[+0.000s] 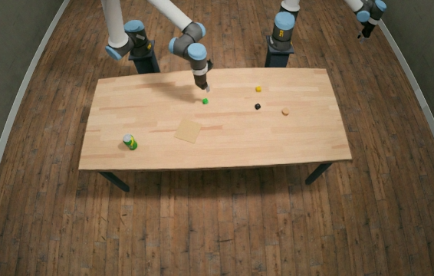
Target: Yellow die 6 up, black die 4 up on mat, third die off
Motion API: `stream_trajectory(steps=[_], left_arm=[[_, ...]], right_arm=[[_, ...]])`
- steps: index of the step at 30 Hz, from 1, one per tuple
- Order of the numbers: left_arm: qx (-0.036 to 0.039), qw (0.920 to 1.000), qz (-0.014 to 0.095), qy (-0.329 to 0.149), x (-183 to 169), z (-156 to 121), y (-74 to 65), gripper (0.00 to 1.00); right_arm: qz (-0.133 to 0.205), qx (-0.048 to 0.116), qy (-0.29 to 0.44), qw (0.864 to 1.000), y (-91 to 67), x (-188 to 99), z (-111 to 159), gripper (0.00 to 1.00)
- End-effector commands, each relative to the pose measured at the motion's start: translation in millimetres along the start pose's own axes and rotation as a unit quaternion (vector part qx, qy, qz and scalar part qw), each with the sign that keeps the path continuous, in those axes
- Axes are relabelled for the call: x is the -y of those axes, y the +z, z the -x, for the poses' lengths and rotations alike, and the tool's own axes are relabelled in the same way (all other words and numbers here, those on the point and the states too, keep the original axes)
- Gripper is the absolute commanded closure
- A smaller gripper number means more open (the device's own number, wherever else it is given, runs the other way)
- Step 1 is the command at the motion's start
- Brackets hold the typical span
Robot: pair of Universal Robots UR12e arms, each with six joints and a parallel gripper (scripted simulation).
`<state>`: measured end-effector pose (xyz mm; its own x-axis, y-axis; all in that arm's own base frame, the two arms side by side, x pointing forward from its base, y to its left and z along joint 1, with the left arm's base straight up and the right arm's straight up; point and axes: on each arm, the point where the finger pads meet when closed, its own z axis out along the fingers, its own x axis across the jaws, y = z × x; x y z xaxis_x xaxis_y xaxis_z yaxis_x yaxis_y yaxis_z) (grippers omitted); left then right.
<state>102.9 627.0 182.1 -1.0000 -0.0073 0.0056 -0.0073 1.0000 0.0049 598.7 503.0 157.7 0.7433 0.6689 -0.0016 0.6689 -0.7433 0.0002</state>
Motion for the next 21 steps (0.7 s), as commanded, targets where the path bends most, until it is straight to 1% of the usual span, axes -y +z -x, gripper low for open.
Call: stream_trajectory(steps=[1, 3, 6, 8, 13, 16, 18, 21], left_arm=[[0.0015, 1.0000, 0.000, 0.005, 4, -29, 0.5, 0.00], [0.0017, 1.0000, -0.001, 0.007, 7, -43, 1.6, 0.00], [0.0021, 0.9999, -0.001, 0.010, 12, -60, 2.9, 0.00], [0.0021, 0.9999, -0.001, 0.010, 12, -60, 2.9, 0.00], [0.0025, 0.9999, -0.002, 0.013, 18, -78, 4.4, 0.00], [0.0027, 0.9999, -0.002, 0.014, 21, -84, 5.0, 0.00], [0.0028, 0.9999, -0.002, 0.014, 21, -87, 5.2, 0.00], [0.0028, 0.9999, -0.002, 0.015, 22, -89, 5.4, 0.00]], right_arm=[[0.000, -0.001, 0.000, 1.000, 4.3, 0, -1, 0.00], [0.000, -0.001, 0.000, 1.000, 13.0, 0, -1, 0.00], [0.000, -0.001, 0.000, 1.000, 32.6, 0, -1, 0.00], [0.000, -0.001, 0.000, 1.000, 32.6, 0, -1, 0.00], [0.000, -0.001, 0.000, 1.000, 70.6, 0, -1, 0.00], [0.000, -0.001, 0.000, 1.000, 87.9, 0, -1, 0.00], [0.000, -0.001, 0.000, 1.000, 94.7, 0, -1, 0.00], [0.000, -0.001, 0.000, 1.000, 98.1, 0, -1, 0.00]])
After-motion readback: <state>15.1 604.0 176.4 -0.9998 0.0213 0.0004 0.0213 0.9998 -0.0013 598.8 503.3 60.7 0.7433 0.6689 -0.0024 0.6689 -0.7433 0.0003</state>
